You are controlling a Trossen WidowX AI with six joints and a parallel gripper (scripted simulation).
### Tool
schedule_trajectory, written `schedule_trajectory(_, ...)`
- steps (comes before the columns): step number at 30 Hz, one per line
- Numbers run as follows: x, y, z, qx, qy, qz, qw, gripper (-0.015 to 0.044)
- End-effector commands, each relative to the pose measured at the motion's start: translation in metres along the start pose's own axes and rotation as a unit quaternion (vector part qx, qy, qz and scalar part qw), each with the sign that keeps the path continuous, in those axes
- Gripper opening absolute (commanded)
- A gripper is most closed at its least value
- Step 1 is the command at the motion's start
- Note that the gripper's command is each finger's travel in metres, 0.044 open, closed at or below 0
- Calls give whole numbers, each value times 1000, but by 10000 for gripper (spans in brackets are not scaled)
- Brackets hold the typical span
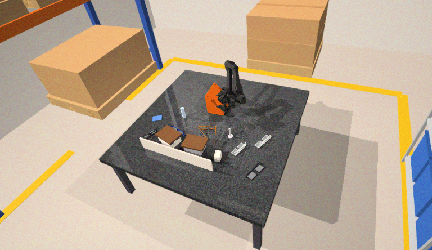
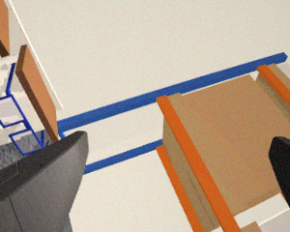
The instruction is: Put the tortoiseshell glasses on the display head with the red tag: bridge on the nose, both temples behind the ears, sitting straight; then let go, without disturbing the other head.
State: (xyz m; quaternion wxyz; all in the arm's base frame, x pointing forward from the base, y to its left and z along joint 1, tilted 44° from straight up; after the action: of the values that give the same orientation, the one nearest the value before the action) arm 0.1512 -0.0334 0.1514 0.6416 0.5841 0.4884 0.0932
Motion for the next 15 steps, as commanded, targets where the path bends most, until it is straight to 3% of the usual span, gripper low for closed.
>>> schedule_trajectory(1, 0, 0, 0, 0, 0, 0, 1000, 426)
schedule_trajectory(8, 0, 0, 0, 0, 0, 0, 1000, 440)
schedule_trajectory(15, 22, 4, 13, 117, 88, 3, 989, 256)
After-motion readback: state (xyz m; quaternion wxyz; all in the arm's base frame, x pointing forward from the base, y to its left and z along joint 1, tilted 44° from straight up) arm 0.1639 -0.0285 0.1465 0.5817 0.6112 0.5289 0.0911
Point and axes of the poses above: the point midway between the two fingers, 35 mm back from their tips, its own z axis out along the fingers, its own x axis across the jaws, y = z × x, the point moved 3 cm from there along -z, back along the fingers, and after that the axes turned 10 degrees about z, right-handed, at the moved point
